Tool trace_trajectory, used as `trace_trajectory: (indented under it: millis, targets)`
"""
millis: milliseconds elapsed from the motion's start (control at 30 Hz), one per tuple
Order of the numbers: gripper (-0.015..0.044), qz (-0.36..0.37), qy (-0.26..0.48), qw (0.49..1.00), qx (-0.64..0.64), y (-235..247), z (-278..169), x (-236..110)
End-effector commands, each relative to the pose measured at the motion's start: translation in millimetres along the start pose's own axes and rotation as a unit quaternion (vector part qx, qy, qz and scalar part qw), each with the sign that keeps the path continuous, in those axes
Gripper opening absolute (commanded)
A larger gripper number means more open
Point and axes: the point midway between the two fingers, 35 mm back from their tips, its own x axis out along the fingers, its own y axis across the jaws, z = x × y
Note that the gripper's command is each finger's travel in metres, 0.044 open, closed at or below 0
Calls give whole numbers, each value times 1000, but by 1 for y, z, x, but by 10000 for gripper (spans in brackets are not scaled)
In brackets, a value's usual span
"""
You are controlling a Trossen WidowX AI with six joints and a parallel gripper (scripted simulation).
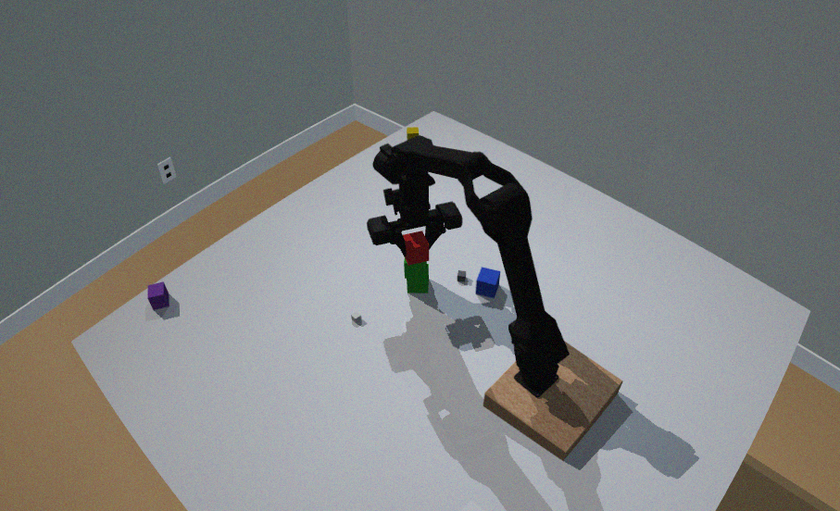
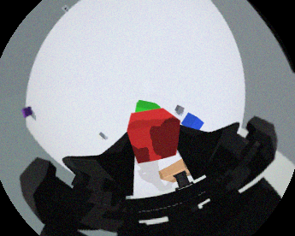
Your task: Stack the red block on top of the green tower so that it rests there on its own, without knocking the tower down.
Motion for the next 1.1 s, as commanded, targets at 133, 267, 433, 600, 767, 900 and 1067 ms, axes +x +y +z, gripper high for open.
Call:
trace_trajectory:
  millis: [133, 267, 433, 600, 767, 900, 1067]
  targets:
    - [0, -2, -1, 1000, -2, -1, 0, 1]
    - [0, -2, -1, 1000, -2, -1, 0, 1]
    - [0, -2, -1, 1000, -2, -1, 0, -1]
    - [131, 0, 0, 1000, 0, 0, 0, 1]
    - [262, 0, 0, 1000, 0, 0, 0, 1]
    - [368, 0, 0, 1000, 0, 0, 0, 1]
    - [440, 0, 0, 1000, 0, 0, 0, 1]
